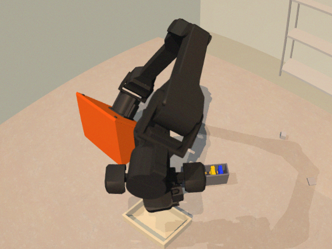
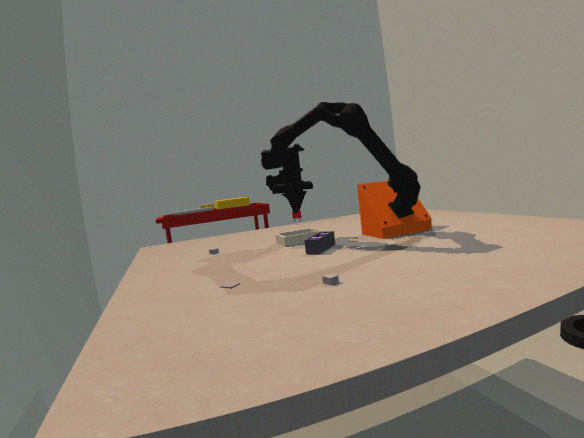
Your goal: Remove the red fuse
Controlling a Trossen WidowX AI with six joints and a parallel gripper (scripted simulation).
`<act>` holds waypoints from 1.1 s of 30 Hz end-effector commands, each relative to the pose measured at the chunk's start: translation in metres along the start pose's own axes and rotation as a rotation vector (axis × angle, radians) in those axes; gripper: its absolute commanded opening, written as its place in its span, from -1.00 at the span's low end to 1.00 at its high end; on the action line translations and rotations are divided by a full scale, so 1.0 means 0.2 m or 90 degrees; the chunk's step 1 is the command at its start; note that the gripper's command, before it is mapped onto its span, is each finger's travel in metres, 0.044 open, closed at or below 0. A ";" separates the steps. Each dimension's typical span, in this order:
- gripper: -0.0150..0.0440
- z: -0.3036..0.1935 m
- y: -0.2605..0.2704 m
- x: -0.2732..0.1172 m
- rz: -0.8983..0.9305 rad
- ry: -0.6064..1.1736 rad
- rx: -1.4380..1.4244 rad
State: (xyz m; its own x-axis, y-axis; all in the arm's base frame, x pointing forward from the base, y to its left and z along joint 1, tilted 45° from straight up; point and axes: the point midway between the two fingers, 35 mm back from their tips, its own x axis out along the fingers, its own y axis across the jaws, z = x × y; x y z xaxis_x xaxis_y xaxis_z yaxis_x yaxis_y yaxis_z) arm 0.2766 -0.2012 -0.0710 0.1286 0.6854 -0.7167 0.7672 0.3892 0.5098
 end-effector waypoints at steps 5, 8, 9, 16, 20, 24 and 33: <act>-0.49 0.01 -0.01 0.04 -0.004 0.003 -0.005; -0.49 0.01 -0.01 0.07 -0.004 0.003 -0.005; -0.49 0.01 -0.01 0.08 -0.004 0.003 -0.005; -0.49 0.01 -0.01 0.13 -0.004 0.003 -0.006; -0.49 0.01 -0.01 0.16 -0.004 0.003 -0.006; -0.49 0.01 -0.01 0.20 -0.003 0.003 -0.006; -0.31 0.02 0.00 0.19 -0.007 -0.001 -0.010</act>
State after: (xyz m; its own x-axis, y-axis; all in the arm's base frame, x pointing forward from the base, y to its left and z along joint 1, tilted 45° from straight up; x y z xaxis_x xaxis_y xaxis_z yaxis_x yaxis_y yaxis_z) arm 0.2830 -0.1773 -0.1008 0.1218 0.6802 -0.7228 0.7586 0.4058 0.5098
